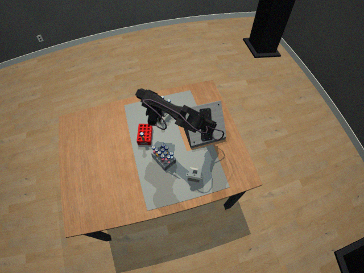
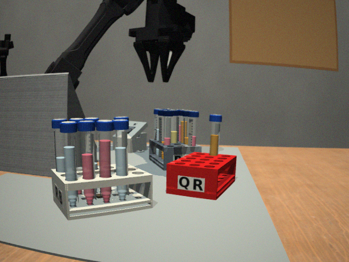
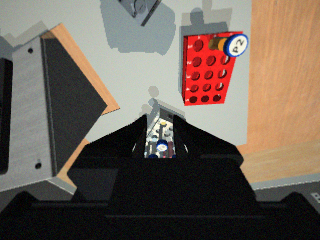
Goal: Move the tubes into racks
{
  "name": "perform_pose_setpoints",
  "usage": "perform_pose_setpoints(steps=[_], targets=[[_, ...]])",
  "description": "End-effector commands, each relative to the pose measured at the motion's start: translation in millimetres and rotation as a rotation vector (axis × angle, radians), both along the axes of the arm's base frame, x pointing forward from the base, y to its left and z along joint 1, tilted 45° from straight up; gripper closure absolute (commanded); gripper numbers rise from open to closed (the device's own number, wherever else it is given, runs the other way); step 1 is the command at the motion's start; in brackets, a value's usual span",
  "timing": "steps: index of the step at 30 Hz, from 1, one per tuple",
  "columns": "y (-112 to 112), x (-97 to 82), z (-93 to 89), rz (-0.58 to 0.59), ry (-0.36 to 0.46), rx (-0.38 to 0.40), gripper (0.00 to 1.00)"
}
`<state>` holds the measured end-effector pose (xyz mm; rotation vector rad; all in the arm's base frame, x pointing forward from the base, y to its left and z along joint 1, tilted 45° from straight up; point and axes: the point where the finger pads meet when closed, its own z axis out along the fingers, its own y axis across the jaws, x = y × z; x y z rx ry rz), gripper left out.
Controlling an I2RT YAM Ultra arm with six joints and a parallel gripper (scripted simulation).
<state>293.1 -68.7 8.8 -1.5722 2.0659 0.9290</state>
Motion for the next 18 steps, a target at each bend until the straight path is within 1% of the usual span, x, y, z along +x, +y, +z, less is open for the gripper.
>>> perform_pose_setpoints(steps=[1, 4, 6, 7, 10, 12, 14, 15, 16, 18], targets=[[15.7, -2.3, 22.2, 0.022, -0.036, 0.018, 0.7], [28.0, -3.5, 36.2, 0.012, -0.025, 0.017, 0.7], [34.0, -1.0, 47.0, 0.012, -0.036, 0.011, 0.7], [39.7, -4.9, 49.8, 0.012, -0.025, 0.017, 0.7], [50.9, -7.2, 61.7, 0.012, -0.024, 0.017, 0.7], [57.7, -8.8, 68.6, 0.012, -0.024, 0.017, 0.7], [57.7, -8.8, 68.6, 0.012, -0.024, 0.017, 0.7], [57.1, -9.7, 71.8, -0.002, -0.024, 0.017, 0.7], [64.5, -10.3, 75.1, 0.013, -0.024, 0.017, 0.7], [71.8, -11.8, 82.1, 0.013, -0.023, 0.017, 0.7]])
